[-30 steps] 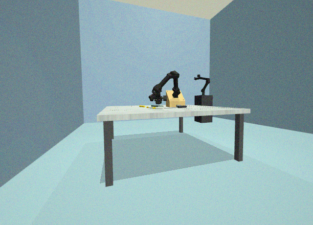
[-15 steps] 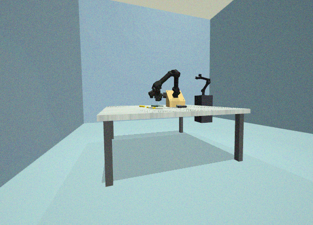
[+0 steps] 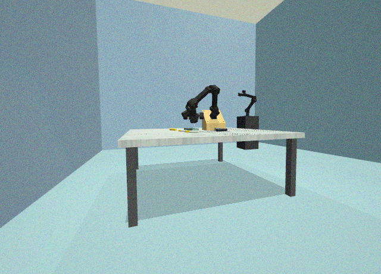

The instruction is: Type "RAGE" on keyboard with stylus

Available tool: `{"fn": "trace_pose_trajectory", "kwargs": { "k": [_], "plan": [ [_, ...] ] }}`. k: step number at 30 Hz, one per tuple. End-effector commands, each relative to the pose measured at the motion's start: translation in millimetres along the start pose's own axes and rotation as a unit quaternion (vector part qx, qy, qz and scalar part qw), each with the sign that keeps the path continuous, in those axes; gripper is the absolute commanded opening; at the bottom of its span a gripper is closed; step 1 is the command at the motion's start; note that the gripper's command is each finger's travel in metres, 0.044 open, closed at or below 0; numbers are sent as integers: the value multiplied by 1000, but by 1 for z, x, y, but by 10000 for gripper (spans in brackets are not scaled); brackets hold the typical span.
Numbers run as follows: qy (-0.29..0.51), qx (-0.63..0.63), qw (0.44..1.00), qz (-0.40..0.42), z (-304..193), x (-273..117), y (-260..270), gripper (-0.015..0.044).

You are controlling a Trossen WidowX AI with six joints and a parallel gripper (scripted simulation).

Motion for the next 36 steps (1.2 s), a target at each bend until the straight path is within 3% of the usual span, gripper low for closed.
{"fn": "trace_pose_trajectory", "kwargs": {
  "k": [1, 19, 22, 36],
  "plan": [
    [-6, 0, 1000, -4, 7, -23, 15, 0],
    [-6, -1, 1000, -4, 26, -20, 24, 0],
    [-6, -1, 1000, -4, 28, -19, 24, 79],
    [-6, -1, 1000, -4, 32, -17, 25, 81]
  ]
}}
Point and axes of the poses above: the point midway between the two fingers, 35 mm back from their tips, its own x axis out along the fingers, its own y axis across the jaws, z = x × y, the point moved 5 cm from there along -x, back along the fingers, and after that the axes turned 8 degrees about x, right-handed, at the moved point
